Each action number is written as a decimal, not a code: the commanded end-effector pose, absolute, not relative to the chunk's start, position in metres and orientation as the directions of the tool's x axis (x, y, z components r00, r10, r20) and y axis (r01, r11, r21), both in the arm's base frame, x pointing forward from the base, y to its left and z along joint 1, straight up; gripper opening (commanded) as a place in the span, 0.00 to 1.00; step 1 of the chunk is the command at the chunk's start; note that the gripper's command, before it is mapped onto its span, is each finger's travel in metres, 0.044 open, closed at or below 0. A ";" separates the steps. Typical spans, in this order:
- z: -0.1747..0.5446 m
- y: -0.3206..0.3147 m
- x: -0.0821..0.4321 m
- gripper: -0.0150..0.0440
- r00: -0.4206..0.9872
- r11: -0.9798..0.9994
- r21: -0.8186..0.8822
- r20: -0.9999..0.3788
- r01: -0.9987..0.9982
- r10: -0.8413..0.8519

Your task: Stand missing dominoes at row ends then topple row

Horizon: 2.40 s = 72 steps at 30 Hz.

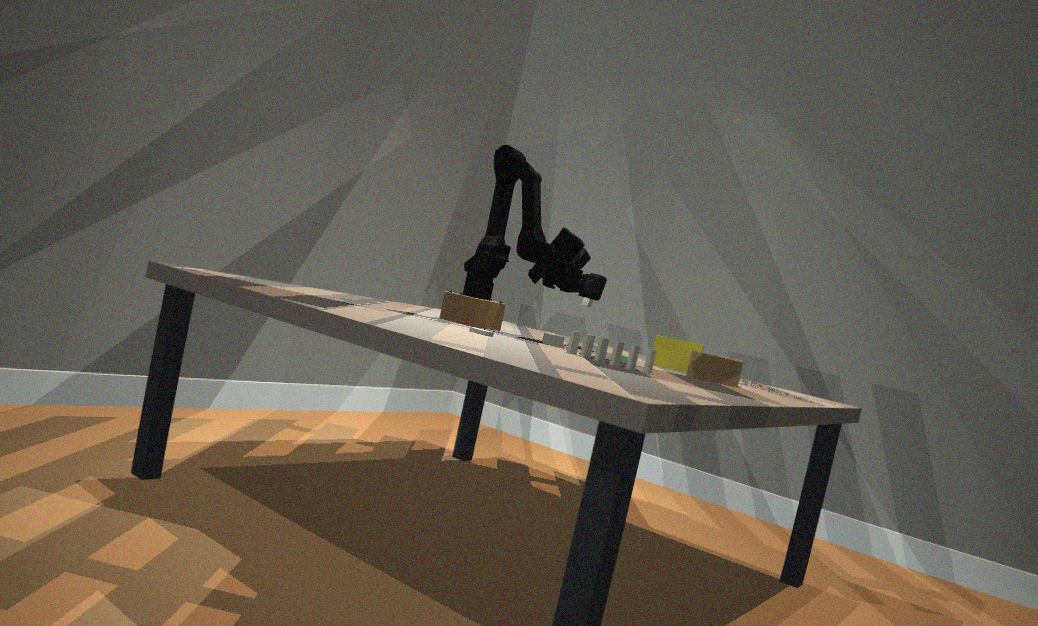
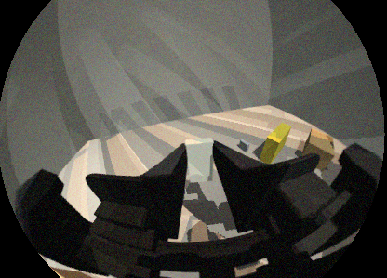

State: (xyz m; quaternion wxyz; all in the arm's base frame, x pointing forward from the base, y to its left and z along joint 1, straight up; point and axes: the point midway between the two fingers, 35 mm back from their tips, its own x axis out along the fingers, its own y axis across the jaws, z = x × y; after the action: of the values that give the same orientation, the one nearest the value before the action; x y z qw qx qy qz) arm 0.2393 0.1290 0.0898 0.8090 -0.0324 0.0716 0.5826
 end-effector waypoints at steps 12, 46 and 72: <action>0.095 0.123 0.217 0.44 0.282 0.282 -0.016 -0.084 -0.959 0.956; 0.056 0.125 0.229 0.44 0.269 0.266 -0.037 -0.097 -0.963 0.958; 0.006 0.128 0.227 0.44 0.252 0.247 -0.059 -0.112 -0.967 0.961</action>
State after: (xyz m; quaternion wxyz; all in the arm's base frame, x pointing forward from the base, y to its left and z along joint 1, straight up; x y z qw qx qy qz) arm 0.2272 0.1277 0.0135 0.7889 -0.0547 0.0255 0.6115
